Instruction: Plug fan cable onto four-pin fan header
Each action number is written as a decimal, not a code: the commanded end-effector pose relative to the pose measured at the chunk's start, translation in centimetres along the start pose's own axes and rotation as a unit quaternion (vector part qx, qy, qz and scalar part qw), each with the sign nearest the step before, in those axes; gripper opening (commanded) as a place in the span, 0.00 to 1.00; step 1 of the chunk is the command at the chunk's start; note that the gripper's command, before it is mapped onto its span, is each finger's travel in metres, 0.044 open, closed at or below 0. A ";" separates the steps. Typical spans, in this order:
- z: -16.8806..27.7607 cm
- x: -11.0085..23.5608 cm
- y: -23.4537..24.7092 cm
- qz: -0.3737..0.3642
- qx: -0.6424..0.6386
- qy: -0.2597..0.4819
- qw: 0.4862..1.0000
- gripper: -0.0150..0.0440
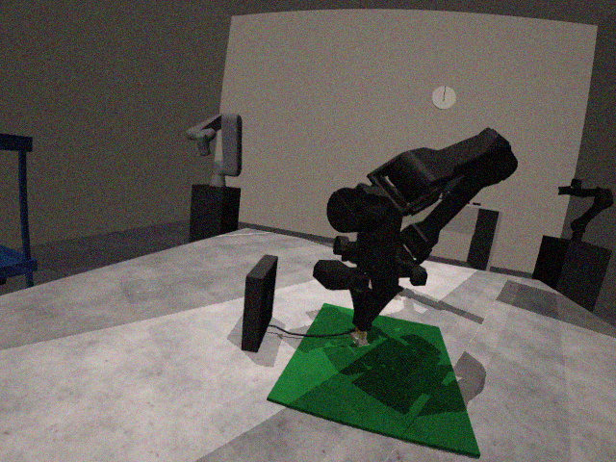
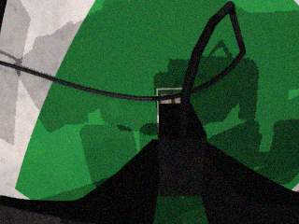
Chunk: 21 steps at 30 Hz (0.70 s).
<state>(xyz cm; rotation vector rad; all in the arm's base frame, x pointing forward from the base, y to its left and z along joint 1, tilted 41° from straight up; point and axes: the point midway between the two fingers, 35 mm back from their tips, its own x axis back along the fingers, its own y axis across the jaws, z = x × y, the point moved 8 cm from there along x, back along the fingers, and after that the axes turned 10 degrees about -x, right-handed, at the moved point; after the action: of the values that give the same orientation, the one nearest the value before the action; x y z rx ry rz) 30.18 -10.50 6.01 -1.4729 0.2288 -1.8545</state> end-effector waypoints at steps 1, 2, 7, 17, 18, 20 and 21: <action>0.0 -0.1 0.0 0.001 -0.002 0.001 1.000 0.25; 0.0 -0.2 0.0 0.001 -0.002 0.001 1.000 0.25; 0.0 -0.3 0.0 0.001 -0.002 0.001 1.000 0.25; 0.0 -0.5 0.0 0.001 -0.002 0.001 1.000 0.25; 0.0 -0.5 0.0 0.001 -0.002 0.001 1.000 0.25; 0.0 -0.5 0.0 0.001 -0.002 0.001 1.000 0.25; 0.0 -0.5 0.0 0.001 -0.002 0.001 1.000 0.25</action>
<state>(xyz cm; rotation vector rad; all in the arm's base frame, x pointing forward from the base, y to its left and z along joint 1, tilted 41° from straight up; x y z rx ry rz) 30.24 -10.25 5.69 -1.4724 0.2284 -1.8551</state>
